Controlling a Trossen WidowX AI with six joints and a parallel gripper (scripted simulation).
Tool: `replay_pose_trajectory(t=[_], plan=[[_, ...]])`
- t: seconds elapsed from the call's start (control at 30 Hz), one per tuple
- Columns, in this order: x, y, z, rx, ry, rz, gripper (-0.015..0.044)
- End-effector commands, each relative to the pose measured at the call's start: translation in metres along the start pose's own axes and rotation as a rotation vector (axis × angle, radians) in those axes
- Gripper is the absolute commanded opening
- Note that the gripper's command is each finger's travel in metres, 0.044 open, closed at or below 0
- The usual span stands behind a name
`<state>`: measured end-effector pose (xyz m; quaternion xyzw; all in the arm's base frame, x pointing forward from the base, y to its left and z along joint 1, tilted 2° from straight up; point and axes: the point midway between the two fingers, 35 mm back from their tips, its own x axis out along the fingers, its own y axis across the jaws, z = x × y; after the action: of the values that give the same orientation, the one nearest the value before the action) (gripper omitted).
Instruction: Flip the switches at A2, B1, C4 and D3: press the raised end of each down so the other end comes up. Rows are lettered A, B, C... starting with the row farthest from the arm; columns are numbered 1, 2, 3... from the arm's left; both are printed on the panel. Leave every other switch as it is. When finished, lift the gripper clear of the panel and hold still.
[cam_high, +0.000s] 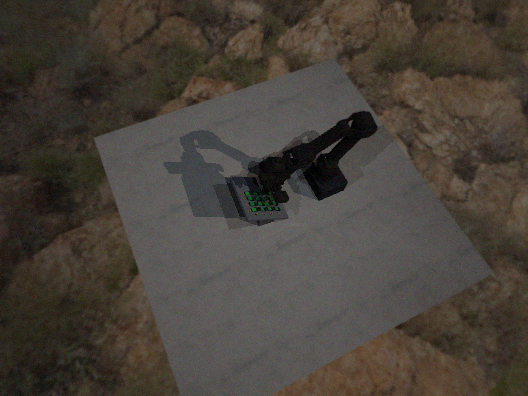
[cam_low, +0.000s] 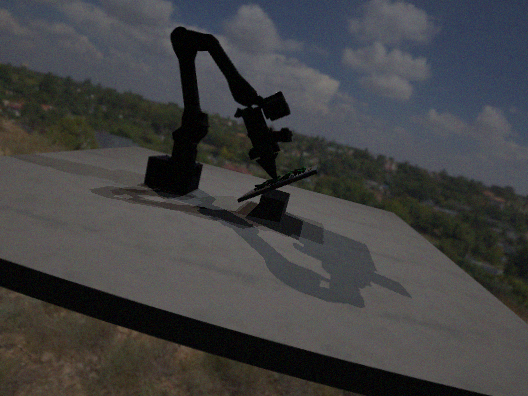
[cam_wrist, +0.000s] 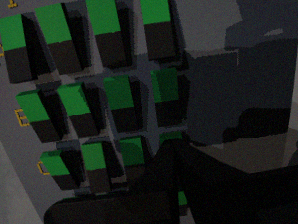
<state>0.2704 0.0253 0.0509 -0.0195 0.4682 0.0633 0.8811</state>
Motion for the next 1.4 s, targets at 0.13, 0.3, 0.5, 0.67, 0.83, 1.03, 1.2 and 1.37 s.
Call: replay_pose_trajectory(t=[0.13, 0.3, 0.5, 0.67, 0.83, 1.03, 1.2, 1.37], plan=[[0.002, 0.0, -0.001, 0.004, 0.003, -0.001, 0.0], [-0.012, 0.0, 0.001, 0.001, -0.003, 0.0, 0.0], [-0.062, 0.0, -0.003, 0.004, -0.02, -0.001, 0.0], [-0.063, 0.0, -0.004, 0.004, -0.02, -0.001, 0.0], [-0.065, 0.018, -0.039, 0.005, -0.016, 0.0, 0.0], [-0.063, 0.026, -0.063, 0.006, -0.017, 0.001, 0.0], [-0.049, 0.026, -0.062, 0.006, -0.027, 0.001, 0.0], [-0.027, 0.026, -0.063, 0.006, -0.044, 0.001, 0.0]])
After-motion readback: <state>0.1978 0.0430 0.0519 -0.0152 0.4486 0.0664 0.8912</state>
